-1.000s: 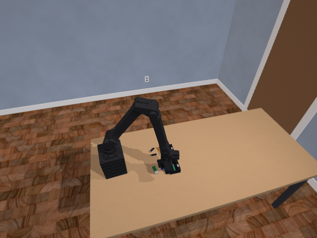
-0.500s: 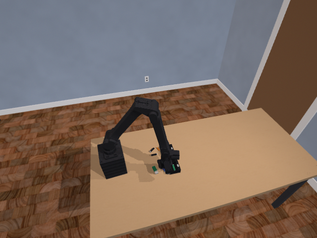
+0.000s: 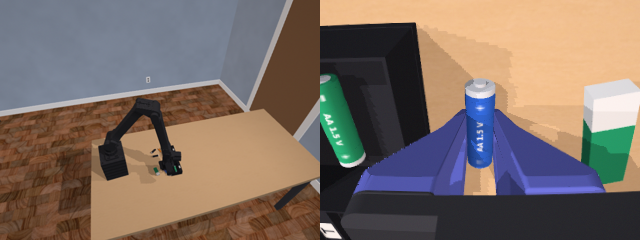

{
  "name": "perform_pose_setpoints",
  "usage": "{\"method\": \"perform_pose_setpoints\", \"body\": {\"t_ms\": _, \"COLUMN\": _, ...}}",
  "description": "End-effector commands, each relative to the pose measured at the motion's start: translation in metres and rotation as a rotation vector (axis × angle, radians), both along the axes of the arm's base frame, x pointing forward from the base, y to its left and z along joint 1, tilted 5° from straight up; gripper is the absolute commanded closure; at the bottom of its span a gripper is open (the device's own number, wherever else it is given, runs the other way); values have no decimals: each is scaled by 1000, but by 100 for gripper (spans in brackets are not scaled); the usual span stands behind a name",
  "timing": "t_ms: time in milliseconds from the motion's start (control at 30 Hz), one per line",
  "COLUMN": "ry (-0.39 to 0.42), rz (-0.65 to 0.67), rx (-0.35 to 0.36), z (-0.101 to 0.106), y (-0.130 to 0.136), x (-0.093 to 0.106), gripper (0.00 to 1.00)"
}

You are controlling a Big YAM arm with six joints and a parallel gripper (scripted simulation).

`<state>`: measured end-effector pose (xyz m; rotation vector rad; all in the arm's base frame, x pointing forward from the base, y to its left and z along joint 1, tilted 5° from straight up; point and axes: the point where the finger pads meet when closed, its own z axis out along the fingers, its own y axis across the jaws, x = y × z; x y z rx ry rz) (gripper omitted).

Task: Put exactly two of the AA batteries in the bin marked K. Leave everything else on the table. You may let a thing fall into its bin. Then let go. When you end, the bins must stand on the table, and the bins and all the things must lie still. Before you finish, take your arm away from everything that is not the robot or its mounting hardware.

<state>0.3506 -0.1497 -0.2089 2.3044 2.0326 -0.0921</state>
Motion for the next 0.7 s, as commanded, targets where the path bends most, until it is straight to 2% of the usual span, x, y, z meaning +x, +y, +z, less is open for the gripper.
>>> {"method": "perform_pose_setpoints", "body": {"t_ms": 0, "ry": -14, "rz": 1, "rx": -11, "z": 6, "y": -5, "x": 7, "gripper": 91}}
{"method": "perform_pose_setpoints", "body": {"t_ms": 167, "ry": -14, "rz": 1, "rx": -11, "z": 6, "y": -5, "x": 8, "gripper": 91}}
{"method": "perform_pose_setpoints", "body": {"t_ms": 200, "ry": -13, "rz": 0, "rx": -10, "z": 16, "y": -8, "x": 4, "gripper": 91}}
{"method": "perform_pose_setpoints", "body": {"t_ms": 567, "ry": -12, "rz": 3, "rx": -8, "z": 52, "y": 5, "x": 6, "gripper": 91}}
{"method": "perform_pose_setpoints", "body": {"t_ms": 667, "ry": -4, "rz": 2, "rx": -5, "z": 52, "y": 6, "x": 3, "gripper": 91}}
